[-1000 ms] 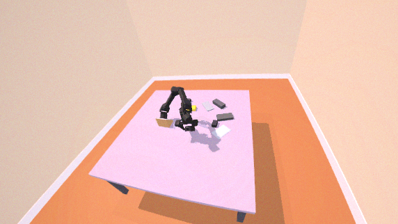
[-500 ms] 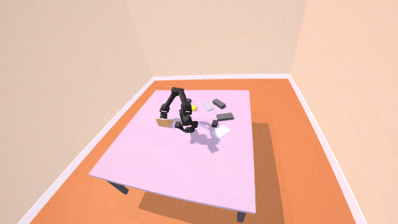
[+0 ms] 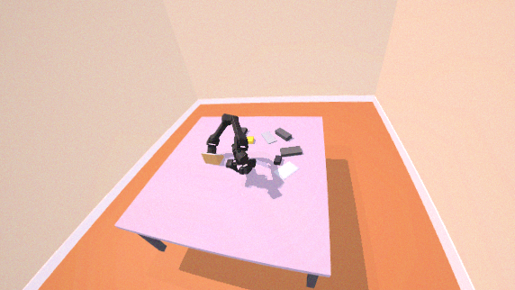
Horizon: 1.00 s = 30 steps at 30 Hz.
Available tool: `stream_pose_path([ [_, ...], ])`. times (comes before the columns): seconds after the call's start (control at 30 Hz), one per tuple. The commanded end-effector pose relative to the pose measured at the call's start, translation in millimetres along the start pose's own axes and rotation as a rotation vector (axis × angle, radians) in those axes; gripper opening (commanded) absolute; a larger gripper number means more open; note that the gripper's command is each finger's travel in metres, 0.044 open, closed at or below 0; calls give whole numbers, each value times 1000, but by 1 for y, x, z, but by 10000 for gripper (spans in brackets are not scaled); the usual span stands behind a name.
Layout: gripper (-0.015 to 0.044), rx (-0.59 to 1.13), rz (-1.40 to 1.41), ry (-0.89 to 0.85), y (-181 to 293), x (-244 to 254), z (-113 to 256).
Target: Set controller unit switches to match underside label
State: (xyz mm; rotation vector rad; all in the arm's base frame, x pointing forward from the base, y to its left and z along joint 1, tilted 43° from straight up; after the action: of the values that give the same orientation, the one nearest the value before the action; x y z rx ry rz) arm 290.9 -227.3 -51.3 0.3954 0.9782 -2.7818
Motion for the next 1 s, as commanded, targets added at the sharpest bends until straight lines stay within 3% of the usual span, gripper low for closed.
stream_pose_path([
  [0.0,338,-19,1,-8,-2,-1,-8],
  [0.97,338,-19,1,-8,10,2,-28],
])
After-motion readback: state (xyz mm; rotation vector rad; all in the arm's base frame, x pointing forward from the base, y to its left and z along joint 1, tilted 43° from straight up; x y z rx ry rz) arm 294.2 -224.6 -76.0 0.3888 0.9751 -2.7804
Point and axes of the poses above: the point midway between the two fingers, 35 mm back from their tips, its own z axis back along the fingers, its own x axis across the jaws, y = z × x, the point moved 1 cm from there along z, back along the fingers, and after that the axes turned 14 degrees about z, right-handed, at the moved point
